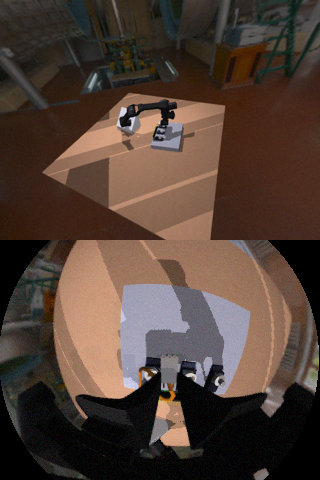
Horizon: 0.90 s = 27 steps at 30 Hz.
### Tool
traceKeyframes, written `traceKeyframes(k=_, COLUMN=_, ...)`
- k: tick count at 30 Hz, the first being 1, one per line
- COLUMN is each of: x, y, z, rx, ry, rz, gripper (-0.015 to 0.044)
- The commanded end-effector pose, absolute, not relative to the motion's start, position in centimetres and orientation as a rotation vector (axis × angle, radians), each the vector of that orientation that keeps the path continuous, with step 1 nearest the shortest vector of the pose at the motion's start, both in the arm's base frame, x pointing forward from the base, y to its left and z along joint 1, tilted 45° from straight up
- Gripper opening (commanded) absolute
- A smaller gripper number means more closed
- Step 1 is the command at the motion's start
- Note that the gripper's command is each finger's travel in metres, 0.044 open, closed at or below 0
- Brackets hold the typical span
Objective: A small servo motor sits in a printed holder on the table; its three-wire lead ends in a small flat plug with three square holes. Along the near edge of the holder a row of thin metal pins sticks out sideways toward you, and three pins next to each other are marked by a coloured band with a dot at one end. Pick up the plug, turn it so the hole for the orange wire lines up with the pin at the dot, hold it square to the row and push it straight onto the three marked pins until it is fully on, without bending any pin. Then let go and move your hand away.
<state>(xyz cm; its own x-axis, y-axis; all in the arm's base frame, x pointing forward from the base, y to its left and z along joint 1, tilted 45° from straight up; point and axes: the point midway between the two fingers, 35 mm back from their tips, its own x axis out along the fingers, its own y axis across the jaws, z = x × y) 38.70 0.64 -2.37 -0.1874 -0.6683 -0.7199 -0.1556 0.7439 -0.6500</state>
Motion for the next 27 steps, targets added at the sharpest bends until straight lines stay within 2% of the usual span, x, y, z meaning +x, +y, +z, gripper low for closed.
traceKeyframes(k=1, x=37.7, y=1.2, z=-2.1, rx=-0.639, ry=1.721, rz=-0.532, gripper=0.0)
traceKeyframes(k=27, x=28.4, y=3.2, z=-1.3, rx=-0.6, ry=1.707, rz=-0.573, gripper=0.0)
